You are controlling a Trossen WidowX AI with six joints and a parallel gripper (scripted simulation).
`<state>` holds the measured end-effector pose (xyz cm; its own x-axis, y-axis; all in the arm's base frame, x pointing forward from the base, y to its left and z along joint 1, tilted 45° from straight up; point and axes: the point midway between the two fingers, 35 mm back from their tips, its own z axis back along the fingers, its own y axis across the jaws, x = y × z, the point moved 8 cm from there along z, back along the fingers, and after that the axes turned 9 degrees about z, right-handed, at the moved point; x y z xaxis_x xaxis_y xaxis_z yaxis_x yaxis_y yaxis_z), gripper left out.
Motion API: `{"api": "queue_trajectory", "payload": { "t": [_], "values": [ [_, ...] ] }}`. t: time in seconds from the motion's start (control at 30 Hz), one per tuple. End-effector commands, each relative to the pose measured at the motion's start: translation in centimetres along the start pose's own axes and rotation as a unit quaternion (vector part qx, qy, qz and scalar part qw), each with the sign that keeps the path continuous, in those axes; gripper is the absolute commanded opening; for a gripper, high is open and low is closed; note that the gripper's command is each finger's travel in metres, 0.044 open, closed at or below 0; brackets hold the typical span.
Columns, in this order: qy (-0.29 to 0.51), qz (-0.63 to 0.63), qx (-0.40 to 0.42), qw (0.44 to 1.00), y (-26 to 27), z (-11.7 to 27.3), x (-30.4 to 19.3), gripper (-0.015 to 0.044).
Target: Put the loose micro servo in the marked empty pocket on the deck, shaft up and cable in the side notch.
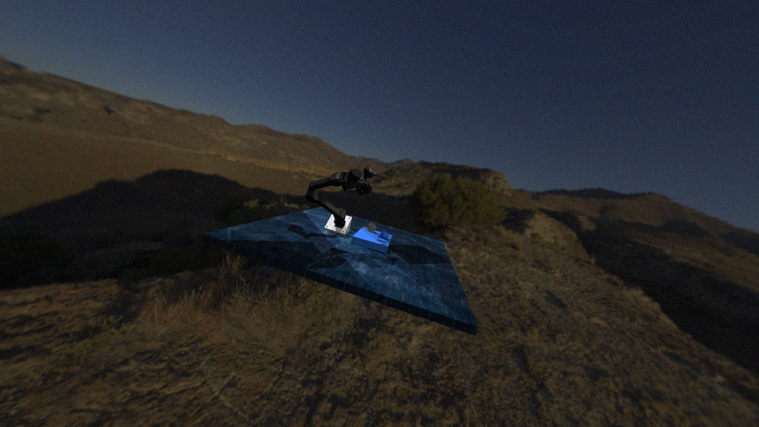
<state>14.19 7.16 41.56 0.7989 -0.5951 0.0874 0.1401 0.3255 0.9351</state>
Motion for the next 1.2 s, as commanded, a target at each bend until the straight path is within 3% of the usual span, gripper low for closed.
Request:
{"api": "queue_trajectory", "payload": {
  "t": [0.0,0.63,1.17],
  "values": [
    [0.003,0.023,-0.025,0.999,-0.5,-1.2,0.5,0.0440],
    [0.050,0.175,-0.151,0.972,-3.5,-7.2,2.4,0.0440],
    [0.127,0.316,-0.245,0.908,-6.4,-11.8,2.9,0.0440]
  ]
}}
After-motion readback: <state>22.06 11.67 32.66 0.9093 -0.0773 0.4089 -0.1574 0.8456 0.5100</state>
